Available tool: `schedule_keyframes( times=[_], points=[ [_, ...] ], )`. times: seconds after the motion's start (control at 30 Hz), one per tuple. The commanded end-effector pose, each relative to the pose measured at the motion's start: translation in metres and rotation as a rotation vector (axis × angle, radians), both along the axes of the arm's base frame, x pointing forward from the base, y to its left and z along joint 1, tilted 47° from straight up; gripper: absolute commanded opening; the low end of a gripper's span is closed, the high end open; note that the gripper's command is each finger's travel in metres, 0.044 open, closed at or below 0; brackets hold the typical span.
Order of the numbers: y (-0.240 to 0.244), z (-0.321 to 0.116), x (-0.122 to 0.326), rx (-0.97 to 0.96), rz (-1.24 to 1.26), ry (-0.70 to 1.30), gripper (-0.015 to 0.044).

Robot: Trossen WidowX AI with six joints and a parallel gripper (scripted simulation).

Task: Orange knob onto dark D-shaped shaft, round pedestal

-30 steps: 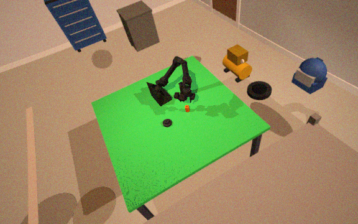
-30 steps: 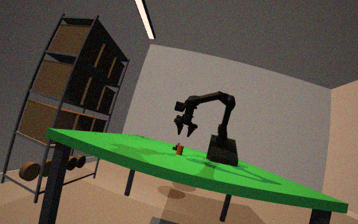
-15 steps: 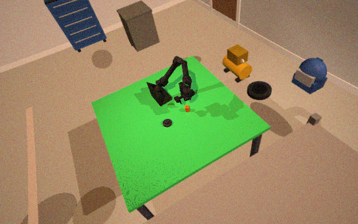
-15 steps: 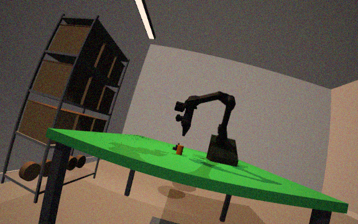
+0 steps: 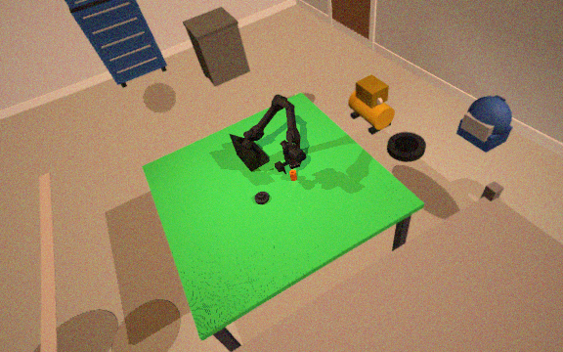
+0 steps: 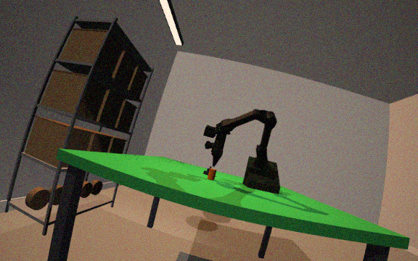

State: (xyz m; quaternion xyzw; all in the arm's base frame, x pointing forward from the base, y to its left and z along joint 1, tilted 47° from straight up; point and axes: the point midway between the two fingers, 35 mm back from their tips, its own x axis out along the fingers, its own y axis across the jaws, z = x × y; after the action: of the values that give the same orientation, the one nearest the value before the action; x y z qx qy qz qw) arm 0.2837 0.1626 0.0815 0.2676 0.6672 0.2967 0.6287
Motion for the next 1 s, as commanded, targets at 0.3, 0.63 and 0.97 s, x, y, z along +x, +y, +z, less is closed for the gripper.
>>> schedule_keyframes(
  times=[0.3, 0.63, 0.97],
  points=[
    [0.014, -0.015, -0.002, 0.000, 0.000, 0.007, 0.0440],
    [0.026, -0.026, -0.002, 0.000, 0.000, 0.007, 0.0440],
    [0.038, -0.036, -0.004, 0.002, 0.000, 0.007, 0.0440]
  ],
)
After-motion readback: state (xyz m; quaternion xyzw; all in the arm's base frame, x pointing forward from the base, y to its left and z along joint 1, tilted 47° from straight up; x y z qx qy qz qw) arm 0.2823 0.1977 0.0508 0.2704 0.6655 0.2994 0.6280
